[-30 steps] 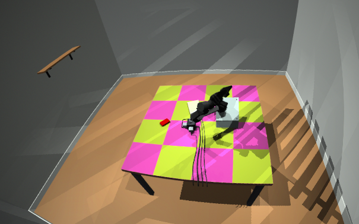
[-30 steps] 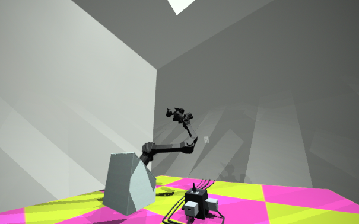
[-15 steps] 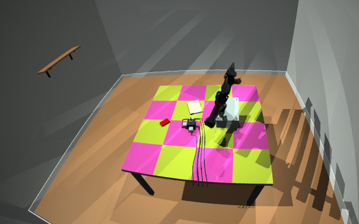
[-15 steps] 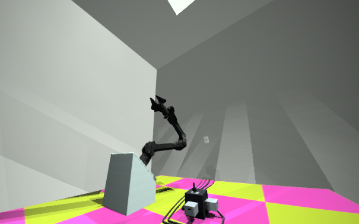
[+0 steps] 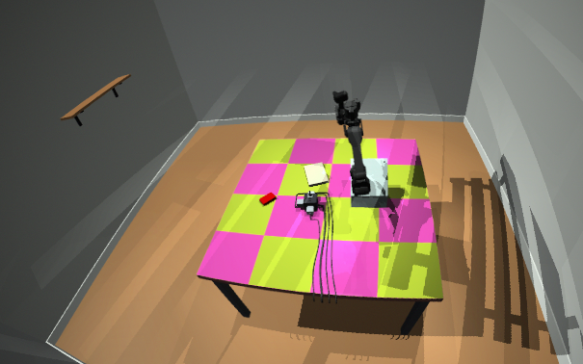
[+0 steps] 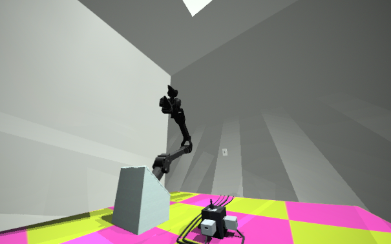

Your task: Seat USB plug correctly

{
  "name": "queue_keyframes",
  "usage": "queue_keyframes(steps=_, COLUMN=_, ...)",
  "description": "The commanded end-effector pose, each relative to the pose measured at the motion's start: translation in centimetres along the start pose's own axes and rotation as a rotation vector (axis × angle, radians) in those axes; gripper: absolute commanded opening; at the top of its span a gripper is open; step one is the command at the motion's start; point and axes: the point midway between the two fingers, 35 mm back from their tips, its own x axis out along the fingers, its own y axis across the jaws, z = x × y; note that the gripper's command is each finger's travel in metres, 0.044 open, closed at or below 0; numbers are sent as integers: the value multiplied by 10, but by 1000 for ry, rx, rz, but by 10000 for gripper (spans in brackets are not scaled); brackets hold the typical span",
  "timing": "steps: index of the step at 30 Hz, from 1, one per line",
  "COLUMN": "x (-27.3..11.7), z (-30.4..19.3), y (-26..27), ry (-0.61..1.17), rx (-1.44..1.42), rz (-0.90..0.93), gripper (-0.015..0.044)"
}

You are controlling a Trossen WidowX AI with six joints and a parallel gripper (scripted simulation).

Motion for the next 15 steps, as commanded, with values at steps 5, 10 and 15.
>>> queue_keyframes(steps=5, x=57, z=-99, y=-90, ry=343, rx=-126, rz=-340, gripper=440)
queue_keyframes(steps=10, x=65, z=-159, y=-153, ry=531, rx=-218, rz=-551, gripper=440)
queue_keyframes(steps=15, x=53, z=-209, y=-222, ry=695, rx=-308, rz=-772, gripper=440)
